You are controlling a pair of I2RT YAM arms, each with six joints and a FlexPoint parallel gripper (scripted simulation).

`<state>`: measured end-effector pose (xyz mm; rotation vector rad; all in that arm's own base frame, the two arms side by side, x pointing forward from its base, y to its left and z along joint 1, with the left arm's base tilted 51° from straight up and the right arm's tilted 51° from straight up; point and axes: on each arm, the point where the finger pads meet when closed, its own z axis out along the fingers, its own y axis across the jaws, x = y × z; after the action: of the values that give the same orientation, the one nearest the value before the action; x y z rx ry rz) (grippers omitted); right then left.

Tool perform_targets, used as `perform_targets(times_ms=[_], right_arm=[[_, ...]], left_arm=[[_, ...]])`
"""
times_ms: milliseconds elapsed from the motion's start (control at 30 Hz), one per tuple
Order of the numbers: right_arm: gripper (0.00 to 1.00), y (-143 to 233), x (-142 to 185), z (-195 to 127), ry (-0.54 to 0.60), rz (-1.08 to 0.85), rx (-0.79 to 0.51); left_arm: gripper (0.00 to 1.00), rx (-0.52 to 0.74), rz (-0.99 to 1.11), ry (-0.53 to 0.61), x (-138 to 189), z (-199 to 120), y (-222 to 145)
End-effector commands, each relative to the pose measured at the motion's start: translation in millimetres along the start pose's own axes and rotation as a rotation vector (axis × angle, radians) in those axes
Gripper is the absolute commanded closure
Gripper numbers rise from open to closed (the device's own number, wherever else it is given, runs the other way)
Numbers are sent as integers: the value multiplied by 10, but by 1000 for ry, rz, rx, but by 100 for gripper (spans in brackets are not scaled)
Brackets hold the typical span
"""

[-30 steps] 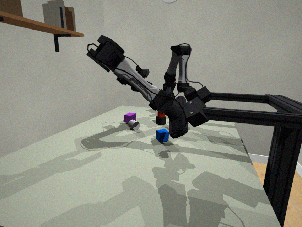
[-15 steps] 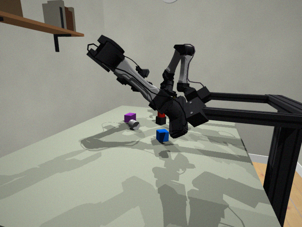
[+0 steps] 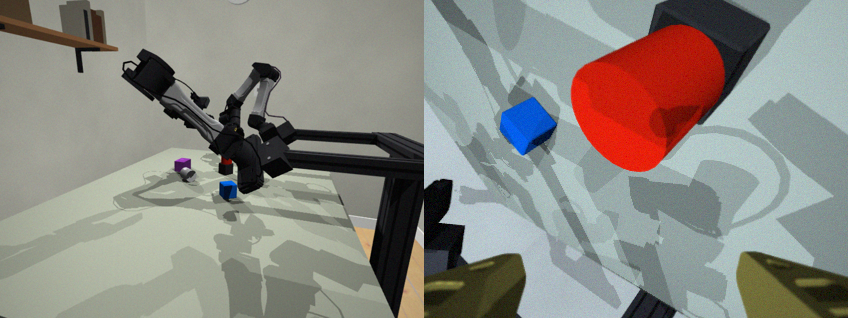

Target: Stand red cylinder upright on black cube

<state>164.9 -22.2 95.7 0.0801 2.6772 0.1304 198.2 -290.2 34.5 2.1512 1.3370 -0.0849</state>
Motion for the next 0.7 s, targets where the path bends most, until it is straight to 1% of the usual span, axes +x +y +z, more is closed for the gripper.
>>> perform_targets(times_ms=[0, 67, 133, 233, 567, 633, 667], right_arm=[[16, -44, -47, -101, -8, -295, 75], [16, -33, -53, -107, -1, -409, 93], [16, -33, -53, -107, -1, -409, 93], [16, -23, -69, -123, 14, -626, 132], [16, 56, -147, -189, 48, -1203, 228], [16, 73, -167, -206, 55, -1316, 250], [16, 73, -167, -206, 55, -1316, 250]], left_arm=[[39, -15, 2, -14, -50, -10, 39], [39, -15, 2, -14, -50, -10, 39], [39, -15, 2, -14, -50, -10, 39], [39, -15, 2, -14, -50, -10, 39], [39, -15, 2, -14, -50, -10, 39], [39, -15, 2, -14, -50, -10, 39], [39, -15, 2, -14, -50, -10, 39]])
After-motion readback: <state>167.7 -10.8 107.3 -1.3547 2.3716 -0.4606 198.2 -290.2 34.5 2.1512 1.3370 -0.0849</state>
